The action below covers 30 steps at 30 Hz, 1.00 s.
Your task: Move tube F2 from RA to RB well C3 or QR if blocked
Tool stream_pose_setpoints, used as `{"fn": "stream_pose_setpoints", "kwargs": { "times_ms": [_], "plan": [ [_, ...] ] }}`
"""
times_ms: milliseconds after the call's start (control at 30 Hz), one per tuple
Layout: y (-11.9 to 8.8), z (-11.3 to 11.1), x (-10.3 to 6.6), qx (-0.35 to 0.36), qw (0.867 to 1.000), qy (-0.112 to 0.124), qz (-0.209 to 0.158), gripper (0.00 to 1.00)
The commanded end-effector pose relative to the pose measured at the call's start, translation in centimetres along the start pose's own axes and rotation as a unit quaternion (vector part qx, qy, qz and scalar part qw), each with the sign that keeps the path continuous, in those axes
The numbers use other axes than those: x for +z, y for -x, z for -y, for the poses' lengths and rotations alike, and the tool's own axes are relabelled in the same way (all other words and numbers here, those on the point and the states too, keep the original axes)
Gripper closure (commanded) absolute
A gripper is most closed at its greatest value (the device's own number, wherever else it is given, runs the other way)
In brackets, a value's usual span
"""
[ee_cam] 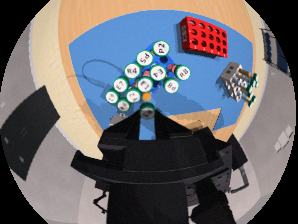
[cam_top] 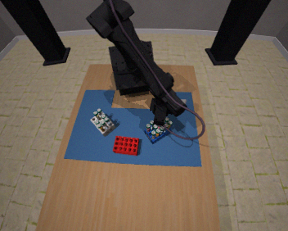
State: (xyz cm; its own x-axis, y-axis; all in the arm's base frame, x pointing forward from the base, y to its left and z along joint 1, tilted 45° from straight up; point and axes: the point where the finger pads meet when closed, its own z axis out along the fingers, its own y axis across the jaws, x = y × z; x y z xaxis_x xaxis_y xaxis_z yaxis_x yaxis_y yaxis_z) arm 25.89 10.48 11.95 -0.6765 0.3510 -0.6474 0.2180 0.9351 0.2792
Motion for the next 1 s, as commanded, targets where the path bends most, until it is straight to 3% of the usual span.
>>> {"fn": "stream_pose_setpoints", "kwargs": {
  "times_ms": [0, 967],
  "plan": [
    [1.0, -0.6, -1.4, 0.006, 1.000, 0.010, 0.014, 1.00],
    [0.8, -0.3, -3.9, 0.006, 1.000, 0.010, 0.013, 1.00]
  ]
}}
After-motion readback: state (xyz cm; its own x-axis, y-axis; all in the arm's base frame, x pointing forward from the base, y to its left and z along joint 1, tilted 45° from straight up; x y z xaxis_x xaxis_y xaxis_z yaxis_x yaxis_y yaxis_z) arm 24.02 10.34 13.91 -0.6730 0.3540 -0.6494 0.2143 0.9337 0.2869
